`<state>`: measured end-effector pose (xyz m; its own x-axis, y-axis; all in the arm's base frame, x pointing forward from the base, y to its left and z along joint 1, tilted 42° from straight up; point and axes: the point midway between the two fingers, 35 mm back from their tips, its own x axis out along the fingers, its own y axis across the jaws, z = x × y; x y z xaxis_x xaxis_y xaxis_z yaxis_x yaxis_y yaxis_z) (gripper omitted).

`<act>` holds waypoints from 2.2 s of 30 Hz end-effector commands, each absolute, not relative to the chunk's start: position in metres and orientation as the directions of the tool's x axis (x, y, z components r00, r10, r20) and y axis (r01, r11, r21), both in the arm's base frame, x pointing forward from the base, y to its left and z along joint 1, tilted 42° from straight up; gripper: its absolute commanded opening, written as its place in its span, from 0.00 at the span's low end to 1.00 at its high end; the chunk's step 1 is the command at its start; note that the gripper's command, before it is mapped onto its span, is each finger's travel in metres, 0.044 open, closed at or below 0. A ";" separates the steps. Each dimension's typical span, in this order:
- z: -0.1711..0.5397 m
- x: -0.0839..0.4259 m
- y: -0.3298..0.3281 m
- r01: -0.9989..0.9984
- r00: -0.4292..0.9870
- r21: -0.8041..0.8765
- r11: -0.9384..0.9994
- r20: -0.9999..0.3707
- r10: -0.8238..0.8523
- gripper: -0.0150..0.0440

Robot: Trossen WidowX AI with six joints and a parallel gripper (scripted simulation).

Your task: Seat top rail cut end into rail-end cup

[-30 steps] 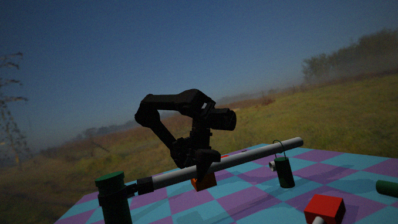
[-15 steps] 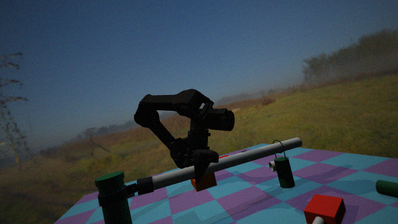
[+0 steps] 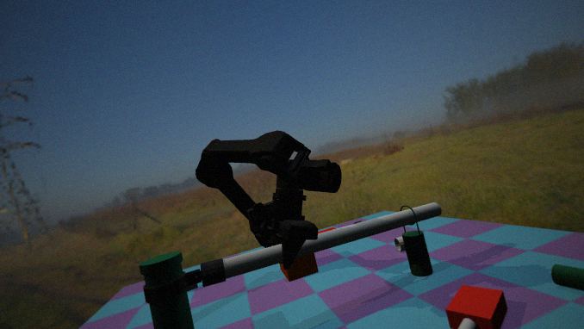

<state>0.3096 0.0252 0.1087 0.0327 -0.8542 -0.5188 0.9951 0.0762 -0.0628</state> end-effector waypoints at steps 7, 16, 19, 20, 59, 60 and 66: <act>0.118 0.313 0.023 0.995 0.047 -0.052 0.086 -0.515 -0.856 0.25; 0.121 0.313 0.020 0.995 0.047 -0.052 0.086 -0.515 -0.856 0.25; 0.122 0.313 0.019 0.995 0.047 -0.052 0.086 -0.515 -0.856 0.25; 0.122 0.313 0.018 0.995 0.047 -0.052 0.086 -0.515 -0.856 0.25; 0.117 0.285 0.060 0.989 0.105 -0.029 0.146 -0.558 -0.823 1.00; 0.116 0.283 0.063 0.988 0.110 -0.027 0.150 -0.561 -0.821 1.00; 0.122 0.286 0.071 0.984 0.142 -0.007 0.179 -0.575 -0.806 1.00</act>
<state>0.2862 0.0657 0.1185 0.1251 -0.8167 -0.5633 0.9864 0.1634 -0.0178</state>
